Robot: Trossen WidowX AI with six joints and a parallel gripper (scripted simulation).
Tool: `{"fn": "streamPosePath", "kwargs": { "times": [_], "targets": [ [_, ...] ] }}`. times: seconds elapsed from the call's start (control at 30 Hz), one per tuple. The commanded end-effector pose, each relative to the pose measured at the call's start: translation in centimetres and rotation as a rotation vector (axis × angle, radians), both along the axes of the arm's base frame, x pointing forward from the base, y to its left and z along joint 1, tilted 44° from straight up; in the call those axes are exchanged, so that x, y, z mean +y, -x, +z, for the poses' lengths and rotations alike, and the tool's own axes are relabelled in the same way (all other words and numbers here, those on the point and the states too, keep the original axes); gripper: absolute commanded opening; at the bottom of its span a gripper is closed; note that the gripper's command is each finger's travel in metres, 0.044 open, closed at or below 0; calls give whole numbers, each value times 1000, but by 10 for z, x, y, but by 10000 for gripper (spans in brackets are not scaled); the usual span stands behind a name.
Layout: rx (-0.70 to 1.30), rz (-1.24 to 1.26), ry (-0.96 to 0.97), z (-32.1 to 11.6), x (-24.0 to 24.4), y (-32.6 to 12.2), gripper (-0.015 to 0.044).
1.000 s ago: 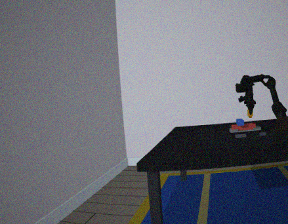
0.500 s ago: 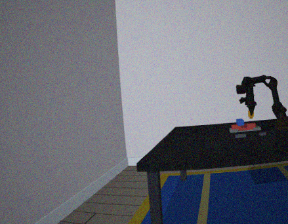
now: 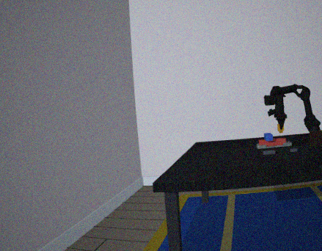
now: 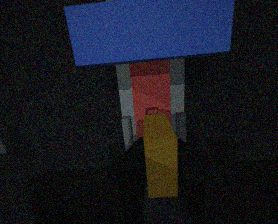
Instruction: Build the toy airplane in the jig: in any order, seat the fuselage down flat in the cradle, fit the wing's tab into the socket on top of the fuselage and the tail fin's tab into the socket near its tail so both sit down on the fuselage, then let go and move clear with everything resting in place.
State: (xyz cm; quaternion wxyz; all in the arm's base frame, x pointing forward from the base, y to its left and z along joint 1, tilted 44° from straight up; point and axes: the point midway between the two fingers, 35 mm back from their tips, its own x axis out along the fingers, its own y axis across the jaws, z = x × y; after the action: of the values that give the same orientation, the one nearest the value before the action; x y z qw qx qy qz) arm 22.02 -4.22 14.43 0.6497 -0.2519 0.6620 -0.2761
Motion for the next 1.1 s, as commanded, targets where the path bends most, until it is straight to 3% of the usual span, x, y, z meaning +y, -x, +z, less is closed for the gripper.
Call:
{"fn": "streamPosePath", "kwargs": {
  "times": [0.0,1.07],
  "targets": [
    [6,5,3,0,-1,1,66],
    [5,5,5,-28,-29,2,66]
  ]
}}
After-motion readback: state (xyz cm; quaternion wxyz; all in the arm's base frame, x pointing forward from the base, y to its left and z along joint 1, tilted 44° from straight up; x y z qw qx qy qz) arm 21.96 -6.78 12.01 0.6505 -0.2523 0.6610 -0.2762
